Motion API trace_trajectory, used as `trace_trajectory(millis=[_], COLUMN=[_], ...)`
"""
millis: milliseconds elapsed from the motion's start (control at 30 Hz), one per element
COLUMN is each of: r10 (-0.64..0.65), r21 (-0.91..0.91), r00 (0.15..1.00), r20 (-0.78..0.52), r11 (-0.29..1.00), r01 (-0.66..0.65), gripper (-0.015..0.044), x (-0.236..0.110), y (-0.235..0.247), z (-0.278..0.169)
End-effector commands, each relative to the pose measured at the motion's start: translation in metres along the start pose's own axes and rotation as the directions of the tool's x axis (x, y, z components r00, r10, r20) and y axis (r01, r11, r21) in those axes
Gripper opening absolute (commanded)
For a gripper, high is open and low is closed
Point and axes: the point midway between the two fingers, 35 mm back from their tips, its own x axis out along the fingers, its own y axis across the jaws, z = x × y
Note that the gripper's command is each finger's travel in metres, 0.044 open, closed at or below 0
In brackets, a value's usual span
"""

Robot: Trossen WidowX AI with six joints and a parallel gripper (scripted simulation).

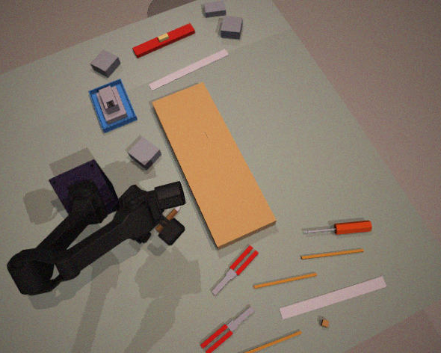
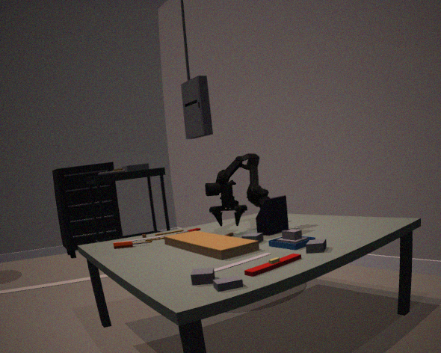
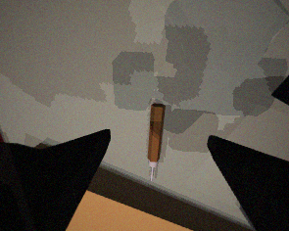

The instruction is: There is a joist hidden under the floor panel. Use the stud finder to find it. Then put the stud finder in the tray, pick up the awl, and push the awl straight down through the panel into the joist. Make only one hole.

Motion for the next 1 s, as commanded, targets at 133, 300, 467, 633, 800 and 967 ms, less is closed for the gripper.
trace_trajectory(millis=[133,300,467,633,800,967], r10=[-0.004,-0.005,-0.005,-0.003,0.000,0.004], r21=[-0.001,-0.001,-0.001,-0.001,-0.002,-0.003], r00=[1.000,1.000,1.000,1.000,1.000,1.000], r20=[0.002,0.002,0.002,0.002,0.003,0.004], r11=[1.000,1.000,1.000,1.000,1.000,1.000], r01=[0.004,0.005,0.005,0.003,0.000,-0.004], gripper=[0.0440,0.0440,0.0440,0.0440,0.0440,0.0440], x=[0.011,0.019,0.027,0.035,0.042,0.049], y=[-0.001,-0.001,-0.001,-0.001,-0.001,0.000], z=[-0.001,-0.001,0.000,0.001,0.003,0.004])
